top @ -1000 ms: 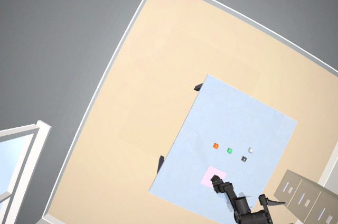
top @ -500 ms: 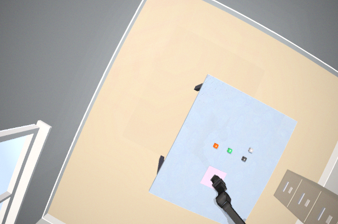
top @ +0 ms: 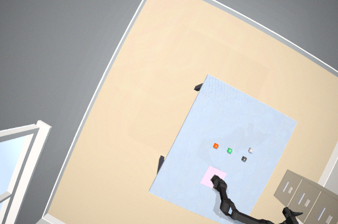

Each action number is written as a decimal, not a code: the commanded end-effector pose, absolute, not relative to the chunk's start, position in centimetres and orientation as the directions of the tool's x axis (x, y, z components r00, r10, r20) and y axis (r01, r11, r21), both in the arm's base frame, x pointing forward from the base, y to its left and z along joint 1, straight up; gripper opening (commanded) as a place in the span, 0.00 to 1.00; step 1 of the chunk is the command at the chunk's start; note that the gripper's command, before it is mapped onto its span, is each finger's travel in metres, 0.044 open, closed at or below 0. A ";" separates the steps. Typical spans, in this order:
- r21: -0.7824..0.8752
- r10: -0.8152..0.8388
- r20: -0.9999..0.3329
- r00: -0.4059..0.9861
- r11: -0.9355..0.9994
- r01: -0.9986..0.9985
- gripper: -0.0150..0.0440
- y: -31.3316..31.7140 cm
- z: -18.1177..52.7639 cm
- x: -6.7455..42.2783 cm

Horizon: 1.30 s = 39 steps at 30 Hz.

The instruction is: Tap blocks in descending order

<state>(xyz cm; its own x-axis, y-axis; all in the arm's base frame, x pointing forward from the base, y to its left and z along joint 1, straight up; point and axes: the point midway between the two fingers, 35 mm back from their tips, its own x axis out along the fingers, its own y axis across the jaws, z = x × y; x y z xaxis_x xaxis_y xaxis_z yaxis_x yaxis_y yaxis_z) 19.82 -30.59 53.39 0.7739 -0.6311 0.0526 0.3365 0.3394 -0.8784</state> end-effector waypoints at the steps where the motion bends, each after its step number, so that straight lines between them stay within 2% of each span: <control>1: -0.764 -0.578 -0.158 0.801 0.585 0.272 0.93 -30.5 47.0 24.0; 6: -0.586 -0.461 -0.414 0.784 0.795 0.158 0.93 -28.2 39.1 28.2; 11: -0.387 -0.305 -0.657 0.689 0.921 0.038 0.93 -23.9 31.3 30.8; 15: -0.234 -0.172 -0.824 0.539 0.971 -0.046 0.93 -19.3 25.5 31.4; 19: -0.101 -0.060 -0.949 0.311 0.988 -0.117 0.93 -14.1 20.2 30.2; 22: -0.034 -0.016 -0.993 0.113 0.986 -0.160 0.93 -10.5 17.3 28.3; 24: -0.017 -0.010 -0.999 0.042 0.984 -0.175 0.93 -9.4 16.5 27.5; 39: -0.014 -0.010 -1.000 0.027 0.984 -0.178 0.93 -9.2 16.3 27.3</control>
<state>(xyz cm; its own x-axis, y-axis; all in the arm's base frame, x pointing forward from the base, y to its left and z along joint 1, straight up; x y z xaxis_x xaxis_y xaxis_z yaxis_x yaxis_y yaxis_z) 27.45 -9.19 16.36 0.0331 -0.0070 -0.9994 -0.1837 0.9829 -0.0130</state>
